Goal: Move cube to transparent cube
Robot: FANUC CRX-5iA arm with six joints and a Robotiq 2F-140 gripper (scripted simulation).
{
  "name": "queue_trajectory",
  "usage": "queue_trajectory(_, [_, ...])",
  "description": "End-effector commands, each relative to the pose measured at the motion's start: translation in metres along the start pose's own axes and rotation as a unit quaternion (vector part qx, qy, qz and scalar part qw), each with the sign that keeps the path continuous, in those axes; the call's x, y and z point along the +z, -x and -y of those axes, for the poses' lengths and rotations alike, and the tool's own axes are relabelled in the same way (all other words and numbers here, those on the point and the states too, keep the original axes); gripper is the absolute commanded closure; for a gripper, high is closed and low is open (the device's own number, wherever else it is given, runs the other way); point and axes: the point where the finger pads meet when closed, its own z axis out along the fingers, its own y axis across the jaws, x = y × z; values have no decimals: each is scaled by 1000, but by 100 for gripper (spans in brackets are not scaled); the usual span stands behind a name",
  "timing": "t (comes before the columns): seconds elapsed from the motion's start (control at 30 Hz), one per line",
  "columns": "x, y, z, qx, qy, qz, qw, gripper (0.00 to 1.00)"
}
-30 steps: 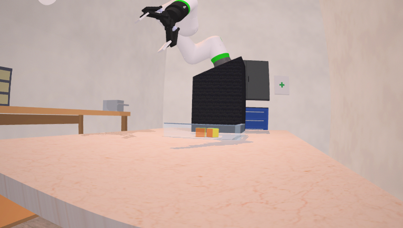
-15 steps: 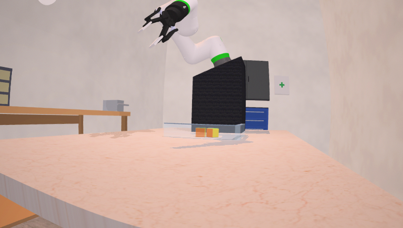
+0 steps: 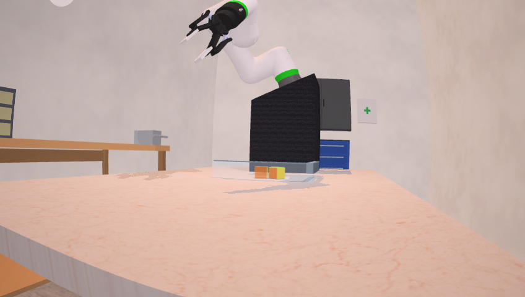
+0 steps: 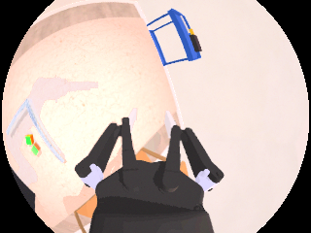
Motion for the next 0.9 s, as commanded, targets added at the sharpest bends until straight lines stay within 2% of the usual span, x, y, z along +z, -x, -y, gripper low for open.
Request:
queue_trajectory(0.0, [0,0,2,-3,-1,0,1000,59])
queue_trajectory(0.37, [1,3,27,-40,-21,3,999,59])
queue_trajectory(0.57, [2,8,59,-88,-47,6,995,59])
queue_trajectory(0.77, [0,16,104,-154,-84,6,984,59])
queue_trajectory(0.87, [0,17,113,-167,-91,5,982,59])
